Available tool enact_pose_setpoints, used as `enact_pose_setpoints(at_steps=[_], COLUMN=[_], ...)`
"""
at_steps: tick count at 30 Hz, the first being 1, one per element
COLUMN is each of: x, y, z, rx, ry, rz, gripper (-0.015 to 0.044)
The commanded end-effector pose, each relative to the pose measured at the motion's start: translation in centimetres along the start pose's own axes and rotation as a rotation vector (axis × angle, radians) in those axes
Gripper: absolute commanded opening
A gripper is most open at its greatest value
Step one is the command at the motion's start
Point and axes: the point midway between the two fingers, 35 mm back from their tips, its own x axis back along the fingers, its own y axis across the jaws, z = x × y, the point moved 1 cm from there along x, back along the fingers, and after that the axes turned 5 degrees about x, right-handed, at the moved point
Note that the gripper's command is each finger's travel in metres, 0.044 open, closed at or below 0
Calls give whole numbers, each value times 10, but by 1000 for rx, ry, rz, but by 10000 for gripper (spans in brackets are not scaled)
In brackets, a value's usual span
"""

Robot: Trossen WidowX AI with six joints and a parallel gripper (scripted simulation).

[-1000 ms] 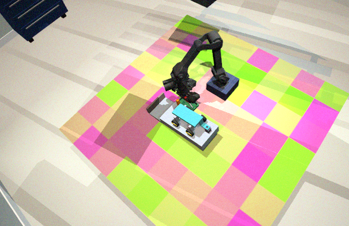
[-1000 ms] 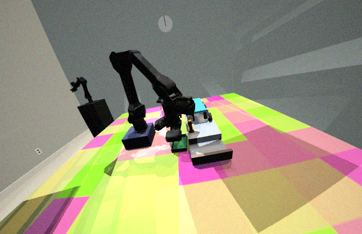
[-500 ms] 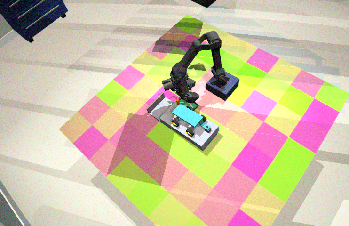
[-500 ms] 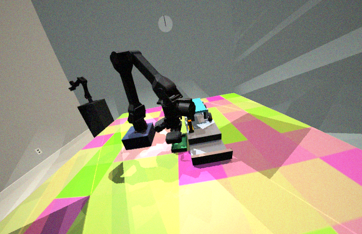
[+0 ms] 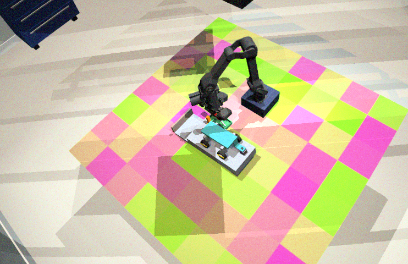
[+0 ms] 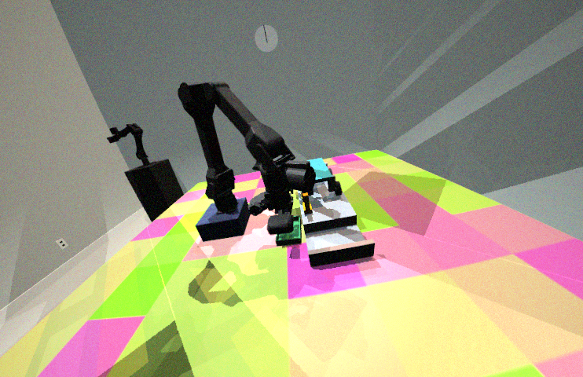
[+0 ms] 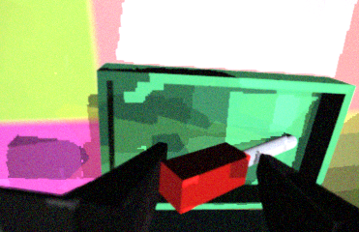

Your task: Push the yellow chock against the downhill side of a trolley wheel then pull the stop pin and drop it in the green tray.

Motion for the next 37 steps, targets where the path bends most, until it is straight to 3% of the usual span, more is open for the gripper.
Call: enact_pose_setpoints(at_steps=[1,4,18,22,37], x=[0,0,25,36,80], y=[-1,-1,-6,-8,-13], z=[0,0,-2,-2,1], rx=[0,0,4,4,4], ry=[-1,-1,-1,-1,0], rz=[1,1,-4,-4,-4], gripper=[269,340,340,440,440])
